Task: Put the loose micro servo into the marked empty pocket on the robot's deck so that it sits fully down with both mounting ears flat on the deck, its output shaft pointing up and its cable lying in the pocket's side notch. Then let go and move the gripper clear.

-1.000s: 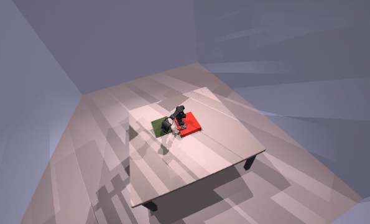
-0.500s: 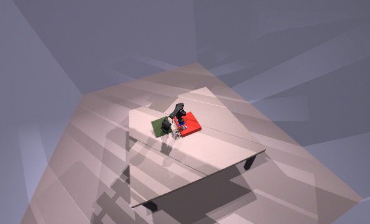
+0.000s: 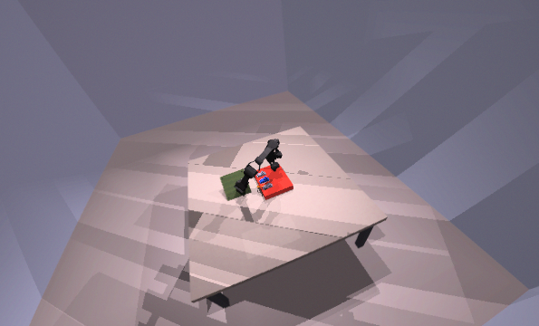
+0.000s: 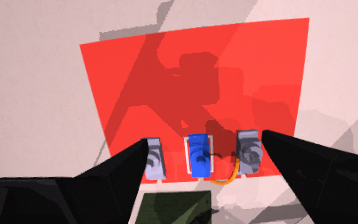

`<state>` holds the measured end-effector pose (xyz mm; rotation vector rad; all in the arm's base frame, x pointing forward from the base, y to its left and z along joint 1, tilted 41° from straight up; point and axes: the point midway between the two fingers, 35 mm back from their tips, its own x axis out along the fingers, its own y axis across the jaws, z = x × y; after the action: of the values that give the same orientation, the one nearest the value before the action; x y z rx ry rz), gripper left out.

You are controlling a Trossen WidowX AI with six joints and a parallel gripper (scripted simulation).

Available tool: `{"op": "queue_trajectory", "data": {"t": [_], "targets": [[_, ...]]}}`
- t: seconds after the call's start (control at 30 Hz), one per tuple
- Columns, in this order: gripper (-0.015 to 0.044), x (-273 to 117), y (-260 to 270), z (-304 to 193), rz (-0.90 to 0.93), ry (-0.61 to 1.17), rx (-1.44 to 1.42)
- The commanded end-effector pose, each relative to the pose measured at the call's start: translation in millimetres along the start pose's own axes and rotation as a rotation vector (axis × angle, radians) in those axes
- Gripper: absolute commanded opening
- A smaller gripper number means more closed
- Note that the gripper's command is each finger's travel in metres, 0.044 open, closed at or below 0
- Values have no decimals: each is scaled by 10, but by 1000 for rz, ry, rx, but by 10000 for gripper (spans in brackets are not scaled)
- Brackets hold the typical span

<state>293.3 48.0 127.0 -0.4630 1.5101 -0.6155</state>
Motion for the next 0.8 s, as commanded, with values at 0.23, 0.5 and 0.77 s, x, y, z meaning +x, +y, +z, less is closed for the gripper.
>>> {"op": "queue_trajectory", "data": {"t": [0.23, 0.5, 0.77], "targets": [[440, -383, 2, -27, 53, -94, -22], [440, -397, 2, -31, 56, -98, -22], [440, -397, 2, -31, 56, -98, -22]]}}
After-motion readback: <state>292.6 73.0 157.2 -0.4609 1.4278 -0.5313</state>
